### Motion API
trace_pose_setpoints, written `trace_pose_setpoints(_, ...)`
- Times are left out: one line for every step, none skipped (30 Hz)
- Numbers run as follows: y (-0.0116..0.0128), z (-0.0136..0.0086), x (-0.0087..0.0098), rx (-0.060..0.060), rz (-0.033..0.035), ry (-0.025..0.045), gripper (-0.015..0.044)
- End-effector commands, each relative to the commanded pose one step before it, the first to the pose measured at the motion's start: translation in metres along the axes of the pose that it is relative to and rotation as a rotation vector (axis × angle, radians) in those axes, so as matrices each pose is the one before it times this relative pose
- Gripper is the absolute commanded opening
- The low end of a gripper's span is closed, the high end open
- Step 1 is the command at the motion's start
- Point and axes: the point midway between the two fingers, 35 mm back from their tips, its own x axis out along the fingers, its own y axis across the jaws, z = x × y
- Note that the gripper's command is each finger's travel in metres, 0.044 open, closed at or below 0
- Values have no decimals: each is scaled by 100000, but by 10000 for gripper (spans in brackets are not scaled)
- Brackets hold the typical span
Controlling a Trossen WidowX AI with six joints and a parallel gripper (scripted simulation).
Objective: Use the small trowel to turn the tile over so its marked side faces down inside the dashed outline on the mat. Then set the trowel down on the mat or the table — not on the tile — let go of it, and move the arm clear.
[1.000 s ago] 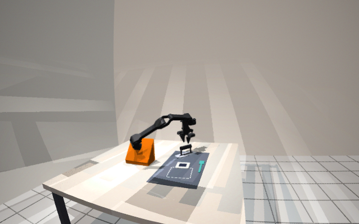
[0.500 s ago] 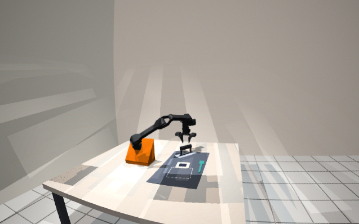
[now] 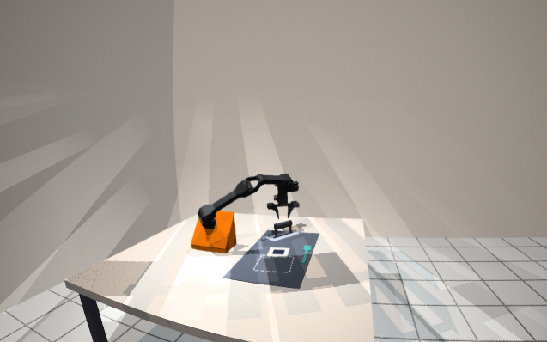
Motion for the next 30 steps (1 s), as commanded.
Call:
trace_pose_setpoints(34, 66, 9, -12305, 160, -482, 270)
trace_pose_setpoints(1, 0, 1, -3487, -1, -1, 270)
trace_pose_setpoints(1, 0, 1, -3487, -1, -1, 270)
trace_pose_setpoints(1, 0, 1, -3487, -1, -1, 270)
trace_pose_setpoints(1, 0, 1, -3487, -1, -1, 270)
trace_pose_setpoints(1, 0, 1, -3487, -1, -1, 270)
trace_pose_setpoints(1, 0, 1, -3485, -2, -3, 270)
trace_pose_setpoints(1, 0, 1, -3485, -2, -3, 270)
trace_pose_setpoints(1, 0, 1, -3485, -2, -3, 270)
trace_pose_setpoints(1, 0, 1, -3485, -2, -3, 270)
trace_pose_setpoints(1, 0, 1, -3485, -2, -3, 270)
trace_pose_setpoints(1, 0, 1, -3485, -2, -3, 270)
trace_pose_setpoints(1, 0, 1, -3485, -2, -3, 270)
trace_pose_setpoints(1, 0, 1, -3485, -2, -3, 270)
trace_pose_setpoints(1, 0, 1, -3485, -2, -3, 270)
trace_pose_setpoints(1, 0, 1, -3485, -3, -3, 270)
trace_pose_setpoints(1, 0, 1, -3487, -1, 0, 270)
trace_pose_setpoints(1, 0, 1, -3487, -1, 0, 270)
trace_pose_setpoints(1, 0, 1, -3487, -1, 0, 270)
trace_pose_setpoints(1, 1, 0, -3487, -1, 0, 270)
trace_pose_setpoints(1, 1, 0, -3487, -1, 0, 270)
trace_pose_setpoints(1, 1, 0, -3487, -1, 0, 270)
trace_pose_setpoints(1, 1, 0, -3487, -1, 0, 270)
trace_pose_setpoints(1, 1, 0, -3487, -1, 0, 270)
trace_pose_setpoints(1, 1, 0, -3487, -1, 0, 270)
trace_pose_setpoints(1, 1, 0, -3487, -1, 0, 270)
trace_pose_setpoints(0, 1, 0, -3487, -2, 0, 270)
trace_pose_setpoints(0, 1, 0, -3487, -2, 0, 270)
trace_pose_setpoints(0, 1, 0, -3487, -2, 0, 270)
trace_pose_setpoints(0, 1, 0, -3487, -2, 0, 270)
